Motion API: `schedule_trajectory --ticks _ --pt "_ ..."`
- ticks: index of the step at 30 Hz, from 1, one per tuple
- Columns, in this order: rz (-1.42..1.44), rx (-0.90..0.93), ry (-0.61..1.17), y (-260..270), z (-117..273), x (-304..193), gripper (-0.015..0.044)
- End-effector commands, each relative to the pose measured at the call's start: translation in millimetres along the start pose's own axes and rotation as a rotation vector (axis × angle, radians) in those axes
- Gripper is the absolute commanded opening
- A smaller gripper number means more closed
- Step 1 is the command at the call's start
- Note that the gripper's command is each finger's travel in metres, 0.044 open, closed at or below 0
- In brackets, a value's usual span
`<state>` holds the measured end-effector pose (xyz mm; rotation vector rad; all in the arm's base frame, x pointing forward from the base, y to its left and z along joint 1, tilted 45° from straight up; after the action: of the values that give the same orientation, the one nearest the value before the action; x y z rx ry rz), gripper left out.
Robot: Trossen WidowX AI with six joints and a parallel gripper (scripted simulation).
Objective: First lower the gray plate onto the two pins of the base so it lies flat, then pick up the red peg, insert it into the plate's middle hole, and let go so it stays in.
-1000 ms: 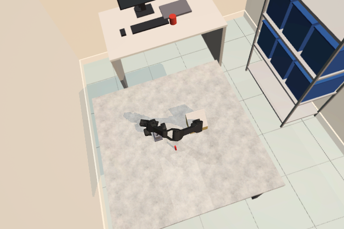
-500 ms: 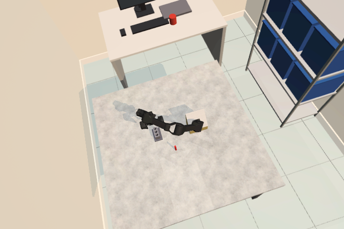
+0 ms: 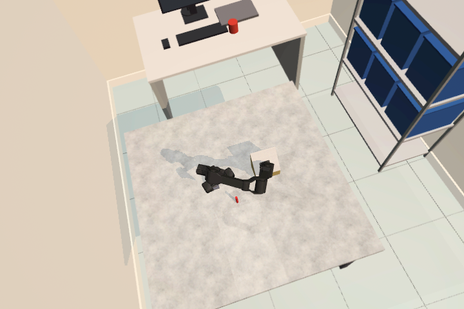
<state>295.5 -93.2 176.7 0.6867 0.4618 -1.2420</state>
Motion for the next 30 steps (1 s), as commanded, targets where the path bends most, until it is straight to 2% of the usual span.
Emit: schedule_trajectory --ticks 1,6,11,15,21,30 --pt "0.084 -0.006 0.012 -19 -4 -36 0.044" --pt "0.199 -0.005 0.018 -45 -10 -78 0.044" --pt "0.203 -0.005 0.018 -47 -12 -82 0.044" --pt "0.204 -0.004 0.019 -47 -43 -83 0.044" --pt "0.204 -0.003 0.02 -48 -58 -85 0.044" --pt "0.204 -0.004 0.018 -47 -70 -84 0.044"
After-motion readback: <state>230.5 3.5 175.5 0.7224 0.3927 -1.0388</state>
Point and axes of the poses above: the point midway between the two fingers, 35 mm back from their tips, its own z axis back along the fingers, its own y axis across the jaws, x = y × z, the point moved 9 cm from there along z, back along the fingers
